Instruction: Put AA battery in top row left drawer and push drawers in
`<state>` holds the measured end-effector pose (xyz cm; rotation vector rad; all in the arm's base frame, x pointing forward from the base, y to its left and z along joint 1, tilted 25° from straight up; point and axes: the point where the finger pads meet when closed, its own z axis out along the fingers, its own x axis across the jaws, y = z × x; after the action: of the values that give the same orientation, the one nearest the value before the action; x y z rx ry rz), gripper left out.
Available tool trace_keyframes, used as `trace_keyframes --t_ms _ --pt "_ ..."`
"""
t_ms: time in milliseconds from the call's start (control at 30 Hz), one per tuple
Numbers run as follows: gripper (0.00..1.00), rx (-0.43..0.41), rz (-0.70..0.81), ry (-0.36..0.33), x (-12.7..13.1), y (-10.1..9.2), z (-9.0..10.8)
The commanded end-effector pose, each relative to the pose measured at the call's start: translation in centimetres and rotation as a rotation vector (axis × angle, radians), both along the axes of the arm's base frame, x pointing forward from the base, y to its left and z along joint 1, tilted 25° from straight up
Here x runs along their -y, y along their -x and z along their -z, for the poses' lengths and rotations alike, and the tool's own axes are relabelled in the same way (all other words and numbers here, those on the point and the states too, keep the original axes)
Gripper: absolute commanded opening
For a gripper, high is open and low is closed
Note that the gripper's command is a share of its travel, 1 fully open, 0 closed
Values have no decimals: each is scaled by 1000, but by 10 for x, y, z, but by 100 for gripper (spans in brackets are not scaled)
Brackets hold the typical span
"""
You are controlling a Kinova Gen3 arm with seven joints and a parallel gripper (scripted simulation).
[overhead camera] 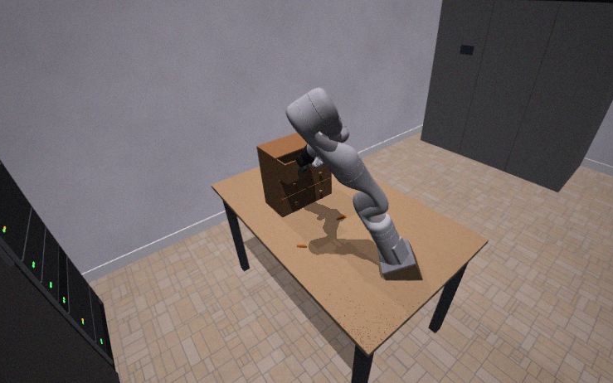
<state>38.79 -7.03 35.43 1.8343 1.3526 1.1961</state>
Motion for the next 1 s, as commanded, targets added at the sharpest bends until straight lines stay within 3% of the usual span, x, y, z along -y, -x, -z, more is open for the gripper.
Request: trace_keyframes --t_ms 0,667,967 --pt "37 0 -10 6 -3 2 1" --pt "37 0 -10 6 -3 3 1" --pt "67 1 -10 6 -3 3 0"
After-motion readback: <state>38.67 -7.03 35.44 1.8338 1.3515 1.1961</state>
